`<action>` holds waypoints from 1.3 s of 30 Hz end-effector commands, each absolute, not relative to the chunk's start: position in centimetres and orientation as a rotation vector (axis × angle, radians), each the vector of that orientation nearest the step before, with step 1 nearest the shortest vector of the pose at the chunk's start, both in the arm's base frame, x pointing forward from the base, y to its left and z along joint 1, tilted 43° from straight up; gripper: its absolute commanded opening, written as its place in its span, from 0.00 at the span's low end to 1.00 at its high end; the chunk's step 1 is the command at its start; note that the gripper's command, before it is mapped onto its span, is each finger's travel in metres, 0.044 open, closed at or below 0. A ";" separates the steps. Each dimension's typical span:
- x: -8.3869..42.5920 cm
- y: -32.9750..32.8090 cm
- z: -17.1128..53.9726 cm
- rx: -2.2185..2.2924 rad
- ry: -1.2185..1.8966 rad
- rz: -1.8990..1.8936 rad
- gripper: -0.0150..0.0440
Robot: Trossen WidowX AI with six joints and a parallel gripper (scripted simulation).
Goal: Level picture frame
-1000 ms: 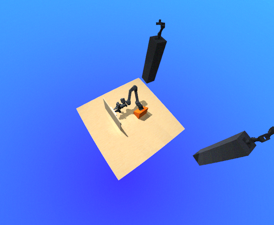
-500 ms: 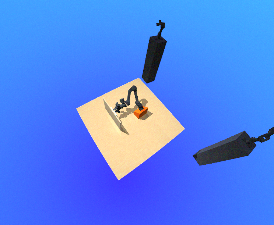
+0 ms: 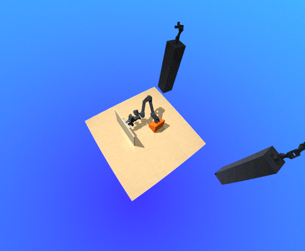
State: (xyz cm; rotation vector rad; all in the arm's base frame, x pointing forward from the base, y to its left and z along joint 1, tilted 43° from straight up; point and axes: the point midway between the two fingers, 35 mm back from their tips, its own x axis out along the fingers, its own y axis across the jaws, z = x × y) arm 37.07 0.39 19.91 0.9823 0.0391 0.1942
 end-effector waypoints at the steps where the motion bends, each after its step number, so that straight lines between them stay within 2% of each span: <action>1: 37.1 0.3 20.1 0.978 0.031 0.194 0.69; 22: 37.2 0.3 20.2 0.978 0.031 0.194 0.69; 28: 37.2 0.3 20.2 0.978 0.031 0.194 0.43; 36: 37.2 0.3 20.2 0.978 0.031 0.194 0.34; 38: 37.2 0.3 20.2 0.978 0.031 0.194 0.25; 39: 37.2 0.3 20.2 0.978 0.031 0.194 0.25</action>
